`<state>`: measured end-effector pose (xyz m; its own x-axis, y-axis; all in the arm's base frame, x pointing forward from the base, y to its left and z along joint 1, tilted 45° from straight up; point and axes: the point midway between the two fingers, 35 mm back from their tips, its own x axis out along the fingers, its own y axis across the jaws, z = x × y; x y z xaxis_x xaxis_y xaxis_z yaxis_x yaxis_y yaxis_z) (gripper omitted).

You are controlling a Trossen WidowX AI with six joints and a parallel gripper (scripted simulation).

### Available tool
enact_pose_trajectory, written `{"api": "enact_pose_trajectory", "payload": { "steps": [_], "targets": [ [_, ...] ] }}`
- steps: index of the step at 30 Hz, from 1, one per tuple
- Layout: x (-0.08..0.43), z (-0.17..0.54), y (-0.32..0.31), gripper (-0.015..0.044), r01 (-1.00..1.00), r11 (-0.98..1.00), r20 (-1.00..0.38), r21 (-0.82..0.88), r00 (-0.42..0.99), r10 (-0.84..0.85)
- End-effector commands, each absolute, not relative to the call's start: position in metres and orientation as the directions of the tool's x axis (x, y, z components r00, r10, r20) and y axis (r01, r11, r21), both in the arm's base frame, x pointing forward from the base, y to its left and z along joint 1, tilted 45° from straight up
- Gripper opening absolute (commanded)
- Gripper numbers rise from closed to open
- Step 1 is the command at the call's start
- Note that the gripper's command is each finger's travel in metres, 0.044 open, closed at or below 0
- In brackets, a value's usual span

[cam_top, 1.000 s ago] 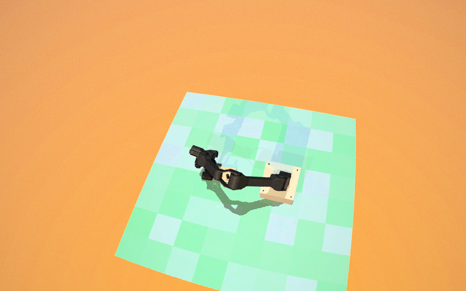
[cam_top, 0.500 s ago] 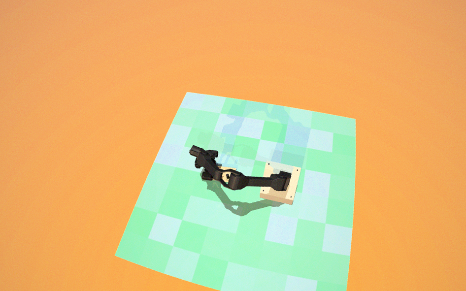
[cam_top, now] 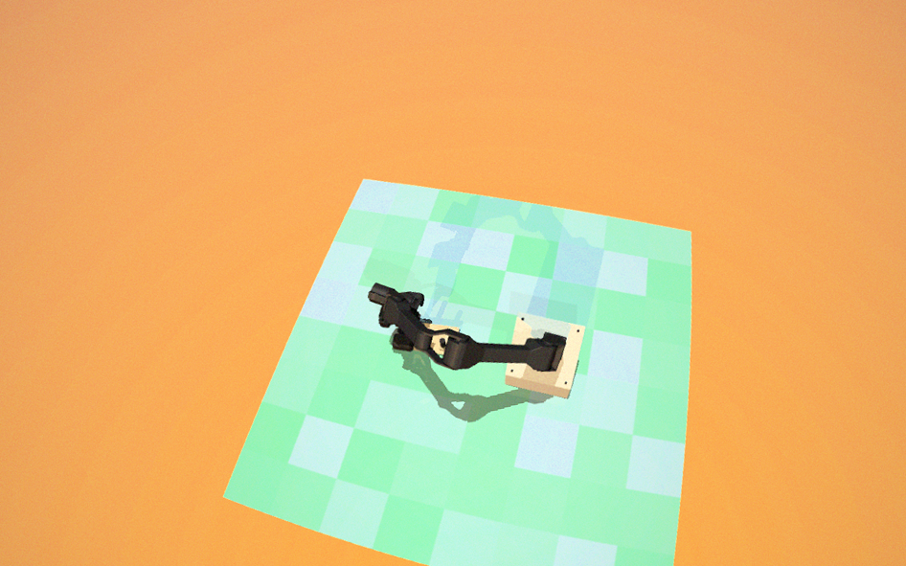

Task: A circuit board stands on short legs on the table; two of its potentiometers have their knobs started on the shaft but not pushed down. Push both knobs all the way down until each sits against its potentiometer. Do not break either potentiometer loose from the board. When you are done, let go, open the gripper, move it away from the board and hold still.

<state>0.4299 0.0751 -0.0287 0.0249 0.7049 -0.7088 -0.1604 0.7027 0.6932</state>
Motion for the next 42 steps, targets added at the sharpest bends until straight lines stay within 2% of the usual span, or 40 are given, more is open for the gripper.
{"api": "enact_pose_trajectory", "payload": {
  "steps": [1, 42],
  "targets": [
    [0.429, -0.048, 0.100, 0.0000, -0.201, 0.695, -0.710, 0.691, -0.008, 0.704],
    [0.431, -0.024, 0.076, 0.0000, -0.201, 0.696, -0.712, 0.689, -0.008, 0.702]
  ]
}}
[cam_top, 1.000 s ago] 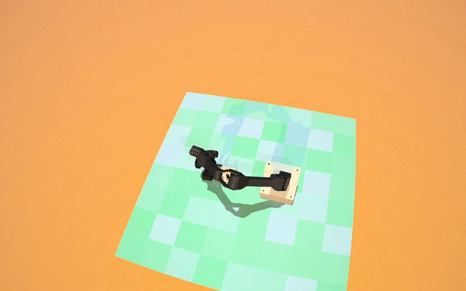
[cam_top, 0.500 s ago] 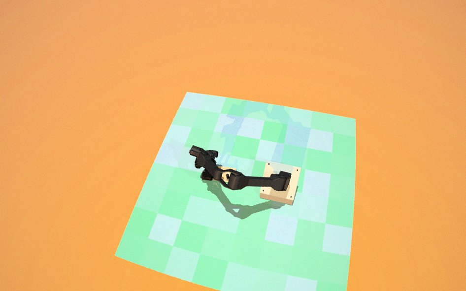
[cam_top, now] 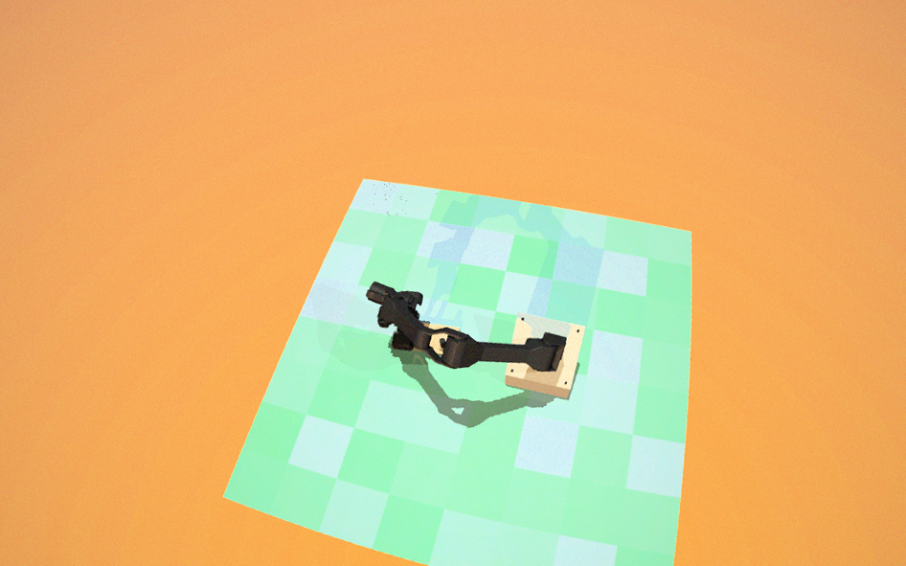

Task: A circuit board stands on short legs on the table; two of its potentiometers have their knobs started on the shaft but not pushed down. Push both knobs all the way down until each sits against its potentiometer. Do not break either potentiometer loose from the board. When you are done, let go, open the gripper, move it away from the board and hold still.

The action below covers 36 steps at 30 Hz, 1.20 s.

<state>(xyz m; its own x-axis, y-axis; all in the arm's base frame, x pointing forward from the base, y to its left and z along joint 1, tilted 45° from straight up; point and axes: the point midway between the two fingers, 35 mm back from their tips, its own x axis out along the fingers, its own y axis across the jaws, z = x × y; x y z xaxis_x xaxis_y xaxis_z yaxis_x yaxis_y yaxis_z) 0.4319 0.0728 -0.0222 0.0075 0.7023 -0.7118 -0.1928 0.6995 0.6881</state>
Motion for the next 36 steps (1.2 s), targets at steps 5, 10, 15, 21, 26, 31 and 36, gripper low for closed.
{"api": "enact_pose_trajectory", "payload": {
  "steps": [5, 10, 15, 21, 26, 31, 36],
  "targets": [
    [0.431, -0.018, 0.070, 0.0000, -0.201, 0.696, -0.712, 0.689, -0.008, 0.702],
    [0.430, -0.013, 0.065, 0.0000, -0.201, 0.696, -0.712, 0.689, -0.008, 0.702],
    [0.429, -0.015, 0.066, 0.0079, -0.194, 0.695, -0.710, 0.692, -0.012, 0.704],
    [0.428, -0.015, 0.065, 0.0236, -0.194, 0.695, -0.710, 0.692, -0.012, 0.704],
    [0.388, -0.014, 0.046, 0.0367, -0.194, 0.700, -0.715, 0.688, -0.011, 0.700],
    [0.336, -0.014, 0.031, 0.0440, -0.193, 0.702, -0.717, 0.686, -0.012, 0.697],
    [0.279, -0.015, 0.024, 0.0440, -0.193, 0.701, -0.716, 0.687, -0.014, 0.698]
  ]
}}
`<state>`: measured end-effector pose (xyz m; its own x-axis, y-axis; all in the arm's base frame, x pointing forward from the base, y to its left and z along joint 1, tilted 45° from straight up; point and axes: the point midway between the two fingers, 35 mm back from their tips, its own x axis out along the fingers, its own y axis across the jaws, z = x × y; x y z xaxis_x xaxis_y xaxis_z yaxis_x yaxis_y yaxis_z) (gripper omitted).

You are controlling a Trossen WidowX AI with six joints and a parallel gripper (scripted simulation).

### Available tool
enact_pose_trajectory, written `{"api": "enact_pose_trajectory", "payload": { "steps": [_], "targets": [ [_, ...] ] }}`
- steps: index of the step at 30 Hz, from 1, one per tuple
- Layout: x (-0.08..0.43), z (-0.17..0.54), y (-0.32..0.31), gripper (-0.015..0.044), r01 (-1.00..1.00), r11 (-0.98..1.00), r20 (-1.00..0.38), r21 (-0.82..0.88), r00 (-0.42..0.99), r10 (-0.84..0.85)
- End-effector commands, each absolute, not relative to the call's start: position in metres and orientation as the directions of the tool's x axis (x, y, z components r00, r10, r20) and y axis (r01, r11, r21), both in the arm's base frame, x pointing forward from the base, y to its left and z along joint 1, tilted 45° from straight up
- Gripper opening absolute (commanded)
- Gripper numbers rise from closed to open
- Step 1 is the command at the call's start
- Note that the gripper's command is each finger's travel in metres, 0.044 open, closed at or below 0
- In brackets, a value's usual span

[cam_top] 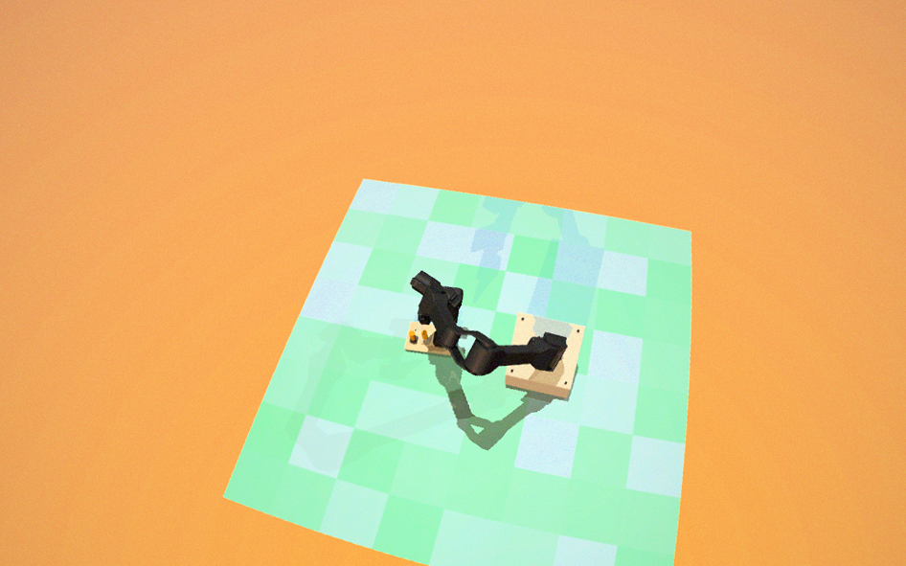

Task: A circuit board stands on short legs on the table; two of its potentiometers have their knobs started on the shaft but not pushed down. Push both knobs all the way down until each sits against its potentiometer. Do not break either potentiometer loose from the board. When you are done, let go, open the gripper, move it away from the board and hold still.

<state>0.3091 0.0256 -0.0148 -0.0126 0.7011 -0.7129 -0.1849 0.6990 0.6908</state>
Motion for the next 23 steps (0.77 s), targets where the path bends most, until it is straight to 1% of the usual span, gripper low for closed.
{"api": "enact_pose_trajectory", "payload": {
  "steps": [1, 3, 5, 23],
  "targets": [
    [0.267, -0.015, 0.023, 0.0440, -0.193, 0.700, -0.715, 0.687, -0.014, 0.699],
    [0.245, -0.016, 0.024, 0.0440, -0.194, 0.699, -0.714, 0.689, -0.015, 0.700],
    [0.237, -0.016, 0.024, 0.0440, -0.194, 0.698, -0.714, 0.689, -0.015, 0.700],
    [0.237, -0.016, 0.024, 0.0440, -0.194, 0.698, -0.714, 0.689, -0.015, 0.700]
  ]
}}
